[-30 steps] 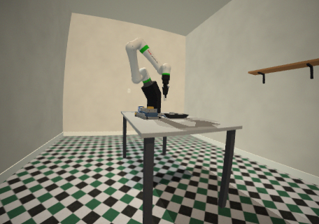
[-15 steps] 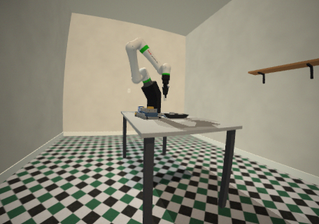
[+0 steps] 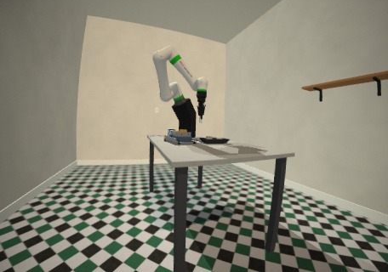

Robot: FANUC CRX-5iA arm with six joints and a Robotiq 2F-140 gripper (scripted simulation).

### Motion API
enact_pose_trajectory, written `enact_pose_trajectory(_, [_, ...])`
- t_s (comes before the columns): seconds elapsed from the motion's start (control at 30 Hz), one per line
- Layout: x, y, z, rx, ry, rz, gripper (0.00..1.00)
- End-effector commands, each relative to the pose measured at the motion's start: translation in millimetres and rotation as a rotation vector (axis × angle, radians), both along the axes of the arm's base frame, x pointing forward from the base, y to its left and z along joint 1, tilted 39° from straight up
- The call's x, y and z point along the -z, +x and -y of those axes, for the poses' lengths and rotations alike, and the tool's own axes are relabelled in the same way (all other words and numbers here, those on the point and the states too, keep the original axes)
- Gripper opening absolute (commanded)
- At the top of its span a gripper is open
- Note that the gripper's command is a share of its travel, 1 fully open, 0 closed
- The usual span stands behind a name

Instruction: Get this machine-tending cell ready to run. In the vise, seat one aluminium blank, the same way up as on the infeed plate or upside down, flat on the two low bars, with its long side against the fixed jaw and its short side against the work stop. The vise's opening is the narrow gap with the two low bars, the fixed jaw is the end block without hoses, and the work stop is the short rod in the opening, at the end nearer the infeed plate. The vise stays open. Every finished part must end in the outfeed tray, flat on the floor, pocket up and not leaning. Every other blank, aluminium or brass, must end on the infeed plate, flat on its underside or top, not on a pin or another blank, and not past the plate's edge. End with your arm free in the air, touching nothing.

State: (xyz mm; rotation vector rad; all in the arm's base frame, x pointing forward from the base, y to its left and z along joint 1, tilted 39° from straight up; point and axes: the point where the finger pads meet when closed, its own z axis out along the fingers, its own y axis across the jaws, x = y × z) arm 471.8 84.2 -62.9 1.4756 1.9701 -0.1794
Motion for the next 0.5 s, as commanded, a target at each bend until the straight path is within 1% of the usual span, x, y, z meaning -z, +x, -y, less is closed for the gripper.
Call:
enact_pose_trajectory(0.0, [1.7,1,1,0.0,0.0,0.0,0.0])
enact_pose_trajectory(0.2, [5.8,3,3,0.0,0.0,0.0,0.0])
enact_pose_trajectory(0.47, [17.2,9,10,0.0,0.0,0.0,0.0])
